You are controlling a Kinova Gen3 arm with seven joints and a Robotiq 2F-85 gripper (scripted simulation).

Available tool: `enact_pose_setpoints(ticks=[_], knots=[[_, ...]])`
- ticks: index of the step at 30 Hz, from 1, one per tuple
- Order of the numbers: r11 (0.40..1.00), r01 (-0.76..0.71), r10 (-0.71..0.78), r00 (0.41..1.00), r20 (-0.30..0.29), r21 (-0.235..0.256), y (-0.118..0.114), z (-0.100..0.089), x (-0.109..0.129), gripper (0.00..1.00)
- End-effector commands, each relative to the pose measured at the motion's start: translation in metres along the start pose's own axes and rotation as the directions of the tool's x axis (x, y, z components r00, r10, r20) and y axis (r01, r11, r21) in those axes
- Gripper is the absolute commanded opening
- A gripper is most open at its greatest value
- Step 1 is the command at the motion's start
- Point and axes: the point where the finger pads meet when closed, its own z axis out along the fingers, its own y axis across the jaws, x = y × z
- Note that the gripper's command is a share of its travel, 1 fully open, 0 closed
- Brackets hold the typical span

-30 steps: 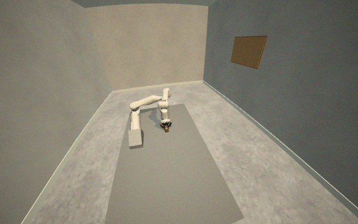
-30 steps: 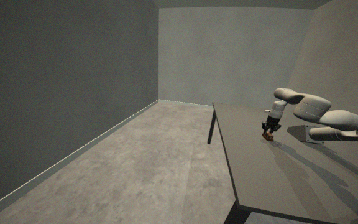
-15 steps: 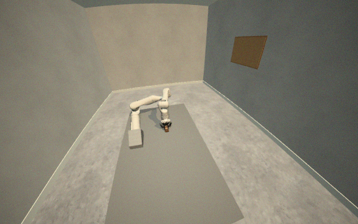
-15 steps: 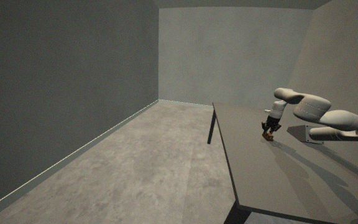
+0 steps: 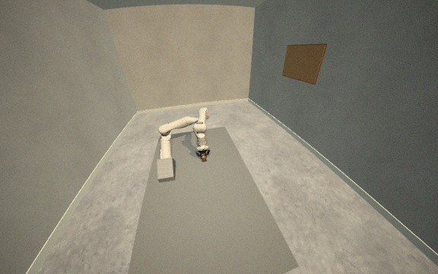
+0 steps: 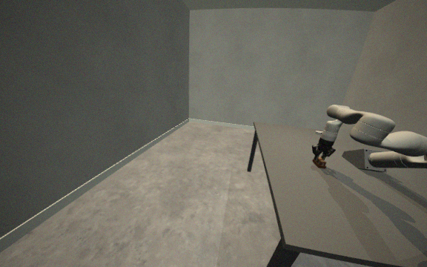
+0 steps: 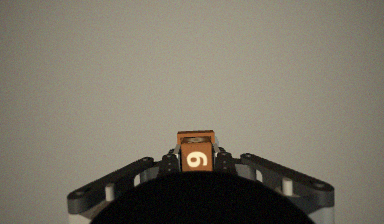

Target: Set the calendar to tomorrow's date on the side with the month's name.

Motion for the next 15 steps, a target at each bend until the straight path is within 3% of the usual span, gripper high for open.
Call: enact_pose_setpoints(ticks=[1, 7, 11, 15], knots=[[1.0, 0.0, 0.0, 1.0, -0.001, 0.001, -0.0003, -0.0007, 0.0002, 0.32], [1.0, 0.0, 0.0, 1.0, -0.001, 0.001, -0.0003, -0.0007, 0.0002, 0.4], [1.0, 0.0, 0.0, 1.0, -0.001, 0.001, -0.0003, -0.0007, 0.0002, 0.4], [1.0, 0.0, 0.0, 1.0, -0.001, 0.001, -0.0003, -0.0007, 0.0002, 0.48]])
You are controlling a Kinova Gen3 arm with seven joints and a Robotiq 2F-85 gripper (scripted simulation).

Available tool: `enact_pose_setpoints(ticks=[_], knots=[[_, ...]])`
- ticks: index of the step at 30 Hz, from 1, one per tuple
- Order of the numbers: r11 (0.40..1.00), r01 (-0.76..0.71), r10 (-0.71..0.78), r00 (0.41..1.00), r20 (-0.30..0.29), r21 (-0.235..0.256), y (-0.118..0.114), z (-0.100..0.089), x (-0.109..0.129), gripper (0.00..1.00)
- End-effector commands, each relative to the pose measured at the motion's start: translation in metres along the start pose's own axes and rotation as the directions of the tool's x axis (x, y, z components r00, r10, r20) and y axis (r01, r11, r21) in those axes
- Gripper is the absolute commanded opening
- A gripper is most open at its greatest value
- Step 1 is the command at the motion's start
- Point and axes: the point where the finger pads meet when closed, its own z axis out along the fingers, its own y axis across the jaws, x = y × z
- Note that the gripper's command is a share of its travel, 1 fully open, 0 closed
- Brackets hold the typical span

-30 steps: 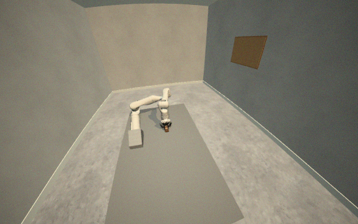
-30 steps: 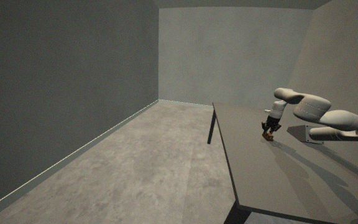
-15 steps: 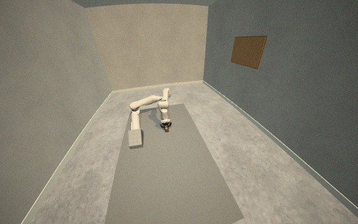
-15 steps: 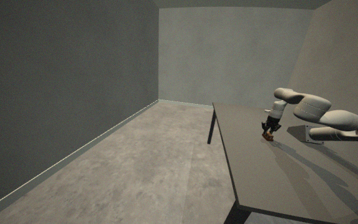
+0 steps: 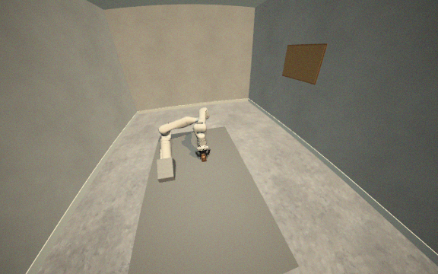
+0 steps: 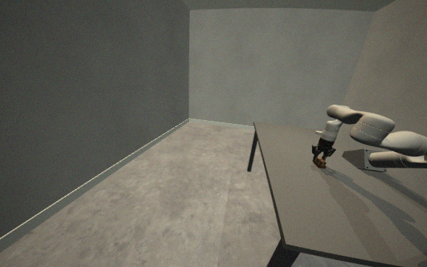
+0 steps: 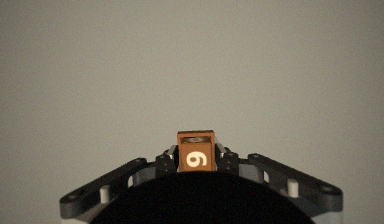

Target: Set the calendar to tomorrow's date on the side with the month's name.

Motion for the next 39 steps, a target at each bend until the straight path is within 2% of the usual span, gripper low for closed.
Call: enact_pose_setpoints(ticks=[1, 16, 20, 26, 28, 34, 39], knots=[[1.0, 0.0, 0.0, 1.0, -0.001, 0.001, 0.0, -0.001, 0.0, 0.48], [1.0, 0.0, 0.0, 1.0, -0.001, 0.001, 0.0, -0.005, 0.0, 0.48], [1.0, 0.0, 0.0, 1.0, -0.001, 0.001, 0.0, -0.018, 0.0, 0.48], [1.0, 0.0, 0.0, 1.0, -0.001, 0.001, 0.0, -0.049, 0.0, 0.48], [1.0, 0.0, 0.0, 1.0, -0.001, 0.001, 0.0, -0.049, 0.0, 0.48], [1.0, 0.0, 0.0, 1.0, -0.001, 0.001, 0.0, -0.078, 0.0, 0.48], [1.0, 0.0, 0.0, 1.0, -0.001, 0.001, 0.0, -0.09, 0.0, 0.48]])
